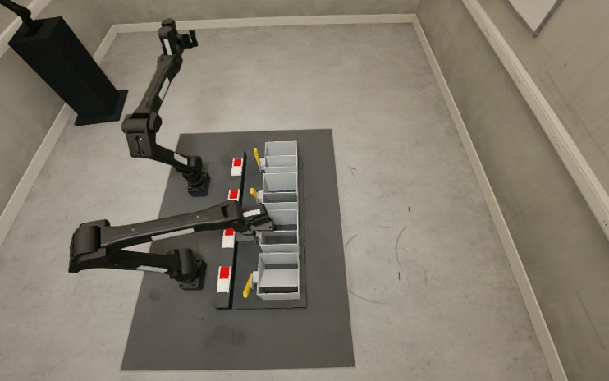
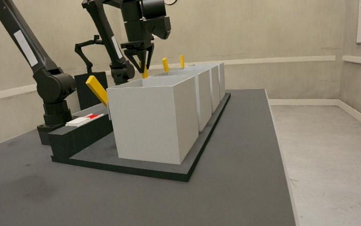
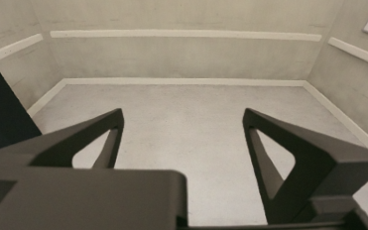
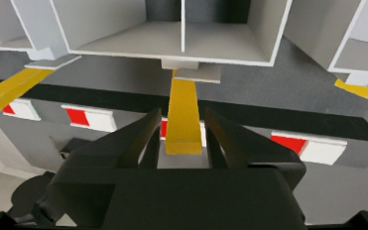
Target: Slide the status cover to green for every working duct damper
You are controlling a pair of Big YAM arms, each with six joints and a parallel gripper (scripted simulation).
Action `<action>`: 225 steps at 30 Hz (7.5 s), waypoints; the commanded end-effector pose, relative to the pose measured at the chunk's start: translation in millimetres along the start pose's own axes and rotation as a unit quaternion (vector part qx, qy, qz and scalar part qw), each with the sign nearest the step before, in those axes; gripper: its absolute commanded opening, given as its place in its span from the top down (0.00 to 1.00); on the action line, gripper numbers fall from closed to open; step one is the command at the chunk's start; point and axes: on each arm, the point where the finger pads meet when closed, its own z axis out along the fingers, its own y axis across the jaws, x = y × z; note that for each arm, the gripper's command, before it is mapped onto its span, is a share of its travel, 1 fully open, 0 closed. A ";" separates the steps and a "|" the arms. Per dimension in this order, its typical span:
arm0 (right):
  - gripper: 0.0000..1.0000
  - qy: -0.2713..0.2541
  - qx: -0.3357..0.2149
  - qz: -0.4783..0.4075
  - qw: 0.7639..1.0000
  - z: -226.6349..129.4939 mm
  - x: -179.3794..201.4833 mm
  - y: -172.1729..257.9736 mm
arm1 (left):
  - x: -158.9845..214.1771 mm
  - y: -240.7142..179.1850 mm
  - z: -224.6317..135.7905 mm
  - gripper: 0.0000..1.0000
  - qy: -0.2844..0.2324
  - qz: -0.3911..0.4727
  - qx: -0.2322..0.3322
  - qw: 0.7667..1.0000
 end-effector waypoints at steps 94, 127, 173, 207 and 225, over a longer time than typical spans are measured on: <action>0.83 -0.016 -0.011 -0.003 1.000 -3.4 -7.1 0.1 | -36.4 3.1 -0.2 0.00 -0.026 0.007 -0.002 1.000; 0.83 -0.015 -0.086 -0.004 0.996 -1.1 -7.2 -16.0 | -36.4 3.1 -0.2 0.00 -0.026 0.007 -0.002 1.000; 0.83 -0.007 -0.221 -0.002 0.975 10.1 -6.1 -44.1 | -36.4 3.1 -0.2 0.00 -0.026 0.007 -0.002 1.000; 0.75 -0.007 -0.227 -0.006 0.974 10.7 -6.4 -43.3 | -36.4 3.1 -0.2 0.00 -0.026 0.007 -0.002 1.000; 0.64 -0.012 -0.225 -0.009 0.974 7.2 -7.1 -41.2 | -36.4 3.1 -0.2 0.00 -0.026 0.007 -0.002 1.000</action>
